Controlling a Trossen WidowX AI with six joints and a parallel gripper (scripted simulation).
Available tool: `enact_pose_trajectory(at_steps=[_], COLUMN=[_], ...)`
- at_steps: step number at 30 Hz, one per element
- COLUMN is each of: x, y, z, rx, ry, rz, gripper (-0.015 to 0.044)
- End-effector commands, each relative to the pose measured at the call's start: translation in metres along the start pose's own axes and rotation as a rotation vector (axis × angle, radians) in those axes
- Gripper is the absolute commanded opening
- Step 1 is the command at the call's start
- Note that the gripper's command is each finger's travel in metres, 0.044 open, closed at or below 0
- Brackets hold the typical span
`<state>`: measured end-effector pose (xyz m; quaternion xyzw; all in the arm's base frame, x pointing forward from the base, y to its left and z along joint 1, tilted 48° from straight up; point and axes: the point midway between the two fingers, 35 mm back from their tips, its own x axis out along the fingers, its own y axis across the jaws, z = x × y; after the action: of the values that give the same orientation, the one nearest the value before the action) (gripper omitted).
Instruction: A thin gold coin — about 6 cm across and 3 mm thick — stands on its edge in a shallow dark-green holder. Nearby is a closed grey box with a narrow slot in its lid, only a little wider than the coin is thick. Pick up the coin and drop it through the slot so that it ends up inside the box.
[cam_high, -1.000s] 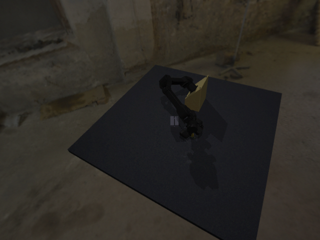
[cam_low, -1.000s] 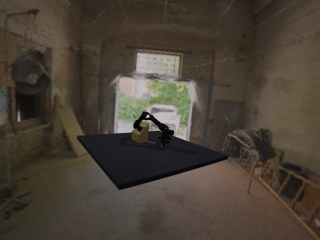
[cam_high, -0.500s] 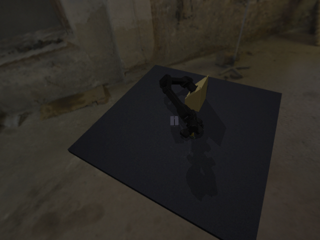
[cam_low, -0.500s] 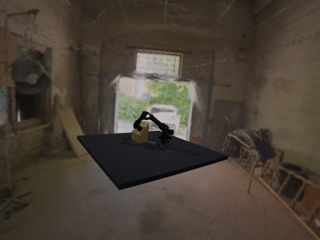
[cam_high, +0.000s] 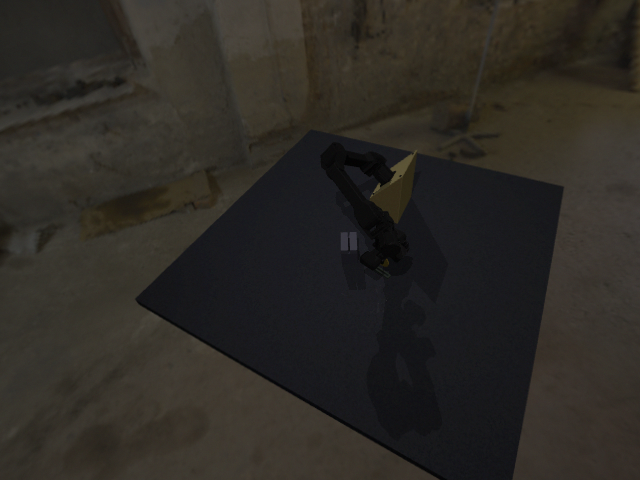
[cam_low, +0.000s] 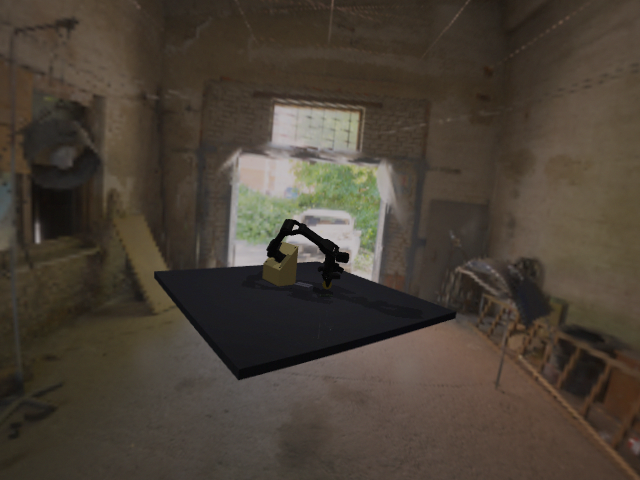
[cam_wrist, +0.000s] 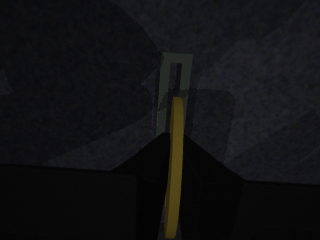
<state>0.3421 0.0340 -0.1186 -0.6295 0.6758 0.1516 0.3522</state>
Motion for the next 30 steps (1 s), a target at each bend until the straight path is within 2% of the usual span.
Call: enact_pose_trajectory(at_steps=[1, 19, 30], x=[-0.012, -0.052, -0.053], y=[-0.002, 0.000, 0.000], z=[0.001, -0.002, 0.003], rx=[0.011, 0.017, 0.371], ry=[-0.007, -0.005, -0.005], rz=[-0.002, -0.002, -0.001], gripper=[0.0000, 0.0000, 0.0000])
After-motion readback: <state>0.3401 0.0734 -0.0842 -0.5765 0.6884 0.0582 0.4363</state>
